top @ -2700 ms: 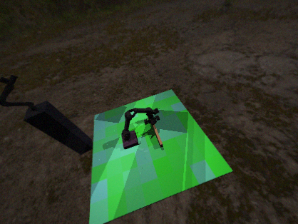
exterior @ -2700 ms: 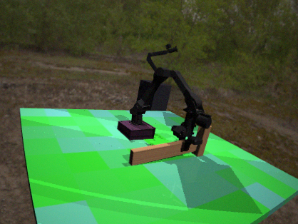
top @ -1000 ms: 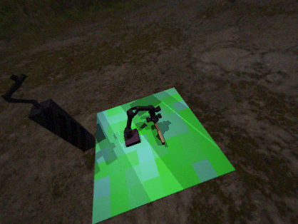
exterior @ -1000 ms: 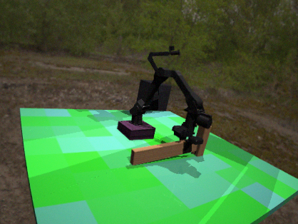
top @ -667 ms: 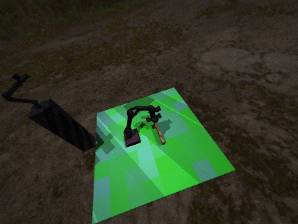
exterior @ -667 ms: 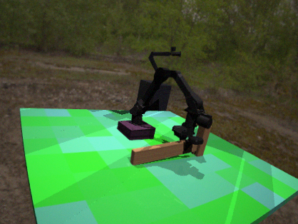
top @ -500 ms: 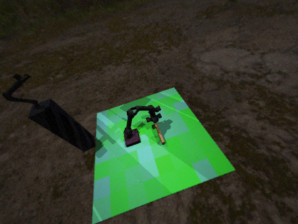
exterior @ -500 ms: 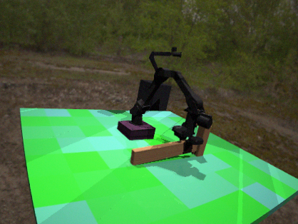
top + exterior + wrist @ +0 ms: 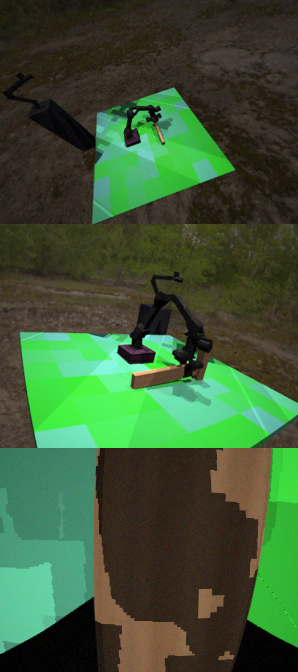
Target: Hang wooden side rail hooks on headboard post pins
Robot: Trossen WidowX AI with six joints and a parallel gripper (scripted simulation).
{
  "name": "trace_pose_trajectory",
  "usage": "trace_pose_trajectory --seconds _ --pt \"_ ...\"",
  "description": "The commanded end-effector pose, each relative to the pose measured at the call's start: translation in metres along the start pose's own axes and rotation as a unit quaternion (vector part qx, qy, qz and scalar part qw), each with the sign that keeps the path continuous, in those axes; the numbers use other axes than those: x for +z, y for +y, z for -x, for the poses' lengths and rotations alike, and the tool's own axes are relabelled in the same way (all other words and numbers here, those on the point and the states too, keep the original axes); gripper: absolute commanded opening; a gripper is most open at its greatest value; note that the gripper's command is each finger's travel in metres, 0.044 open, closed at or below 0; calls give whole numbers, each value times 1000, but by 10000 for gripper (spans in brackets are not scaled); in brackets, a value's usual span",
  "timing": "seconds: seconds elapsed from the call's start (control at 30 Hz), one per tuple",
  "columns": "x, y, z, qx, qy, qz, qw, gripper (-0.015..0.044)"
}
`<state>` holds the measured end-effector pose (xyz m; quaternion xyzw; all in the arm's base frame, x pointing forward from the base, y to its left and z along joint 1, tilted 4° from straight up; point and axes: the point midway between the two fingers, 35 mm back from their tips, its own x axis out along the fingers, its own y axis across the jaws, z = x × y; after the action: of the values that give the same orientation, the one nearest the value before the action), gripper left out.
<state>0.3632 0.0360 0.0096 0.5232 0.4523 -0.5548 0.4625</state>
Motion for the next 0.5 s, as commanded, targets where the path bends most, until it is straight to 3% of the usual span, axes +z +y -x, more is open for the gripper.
trace_pose_trajectory --seconds 0.0,0.47 --pt "-1 1 3 3 2 -3 1000 0" --pt "-3 1 3 3 2 -3 1000 0"
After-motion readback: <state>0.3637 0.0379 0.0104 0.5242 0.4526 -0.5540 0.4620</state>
